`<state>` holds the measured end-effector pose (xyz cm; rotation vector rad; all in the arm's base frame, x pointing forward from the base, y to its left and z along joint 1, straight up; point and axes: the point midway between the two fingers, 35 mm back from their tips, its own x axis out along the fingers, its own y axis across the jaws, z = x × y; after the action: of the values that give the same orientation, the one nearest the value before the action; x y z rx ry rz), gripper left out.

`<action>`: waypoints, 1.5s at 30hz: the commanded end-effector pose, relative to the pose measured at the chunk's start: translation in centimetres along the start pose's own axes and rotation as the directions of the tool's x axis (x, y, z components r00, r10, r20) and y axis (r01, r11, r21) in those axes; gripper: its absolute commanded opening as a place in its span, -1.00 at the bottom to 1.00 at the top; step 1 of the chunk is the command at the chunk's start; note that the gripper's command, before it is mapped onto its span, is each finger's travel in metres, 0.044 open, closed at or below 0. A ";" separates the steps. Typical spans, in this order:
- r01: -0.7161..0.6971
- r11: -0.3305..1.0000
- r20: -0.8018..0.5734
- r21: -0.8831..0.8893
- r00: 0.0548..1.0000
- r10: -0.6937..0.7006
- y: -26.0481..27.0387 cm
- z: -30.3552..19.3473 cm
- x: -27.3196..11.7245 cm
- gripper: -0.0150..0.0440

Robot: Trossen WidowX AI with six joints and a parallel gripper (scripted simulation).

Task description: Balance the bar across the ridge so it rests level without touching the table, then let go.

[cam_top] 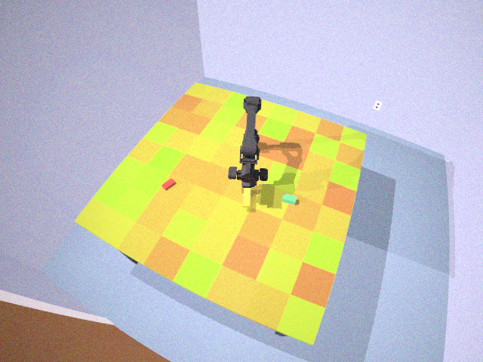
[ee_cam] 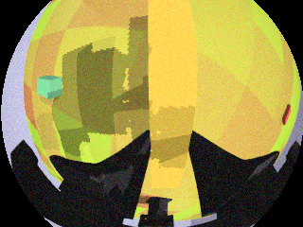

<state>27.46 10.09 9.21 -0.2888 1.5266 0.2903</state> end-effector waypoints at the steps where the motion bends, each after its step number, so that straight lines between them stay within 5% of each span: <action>1: -0.003 1.000 0.001 0.005 1.000 0.003 0.0 0.0 0.0 -0.49; 45: -0.003 1.000 0.001 0.005 1.000 0.003 0.0 0.0 0.4 -0.49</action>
<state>27.45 10.10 8.95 -0.2871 1.5252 0.2914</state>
